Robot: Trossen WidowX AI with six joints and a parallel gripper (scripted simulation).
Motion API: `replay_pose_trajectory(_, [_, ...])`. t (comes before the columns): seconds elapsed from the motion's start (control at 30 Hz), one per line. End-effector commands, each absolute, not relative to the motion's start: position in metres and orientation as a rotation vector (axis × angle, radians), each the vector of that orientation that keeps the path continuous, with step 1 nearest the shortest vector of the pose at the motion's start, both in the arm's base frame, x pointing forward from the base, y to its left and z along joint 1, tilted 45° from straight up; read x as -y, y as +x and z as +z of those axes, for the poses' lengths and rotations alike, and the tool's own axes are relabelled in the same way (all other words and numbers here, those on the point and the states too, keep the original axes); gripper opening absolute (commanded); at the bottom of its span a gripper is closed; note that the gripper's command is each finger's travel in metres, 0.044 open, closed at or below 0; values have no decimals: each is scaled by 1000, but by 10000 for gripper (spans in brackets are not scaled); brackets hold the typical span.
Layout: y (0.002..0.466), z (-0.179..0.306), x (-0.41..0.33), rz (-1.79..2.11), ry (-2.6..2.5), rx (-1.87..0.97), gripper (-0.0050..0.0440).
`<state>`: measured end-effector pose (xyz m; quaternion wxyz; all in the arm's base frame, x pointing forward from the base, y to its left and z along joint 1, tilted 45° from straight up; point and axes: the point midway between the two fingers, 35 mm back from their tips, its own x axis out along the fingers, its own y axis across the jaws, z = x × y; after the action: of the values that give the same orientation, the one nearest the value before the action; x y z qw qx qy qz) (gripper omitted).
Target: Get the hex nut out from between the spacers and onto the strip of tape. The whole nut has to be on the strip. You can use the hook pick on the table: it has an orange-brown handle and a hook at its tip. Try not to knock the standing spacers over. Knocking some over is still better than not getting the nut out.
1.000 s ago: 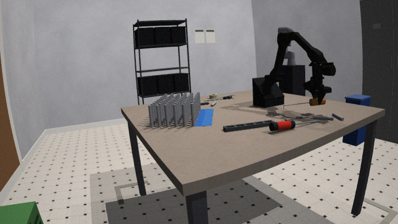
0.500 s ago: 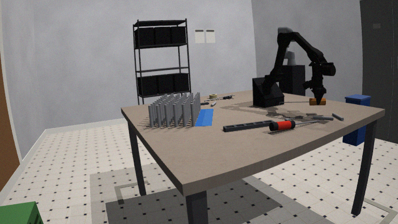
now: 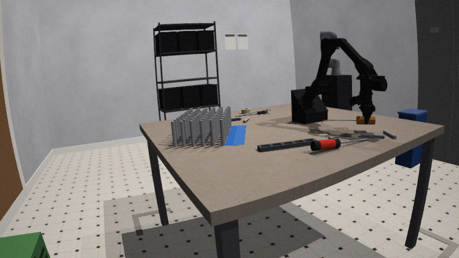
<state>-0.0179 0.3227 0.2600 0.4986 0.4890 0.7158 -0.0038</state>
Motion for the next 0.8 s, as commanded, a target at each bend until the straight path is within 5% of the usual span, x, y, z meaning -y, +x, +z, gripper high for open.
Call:
replay_pose_trajectory(0.0, [-18, 270, -325, 22, 1215, -1744, -50])
replay_pose_trajectory(0.77, [-18, 245, -349, 26, 1218, -1744, -50])
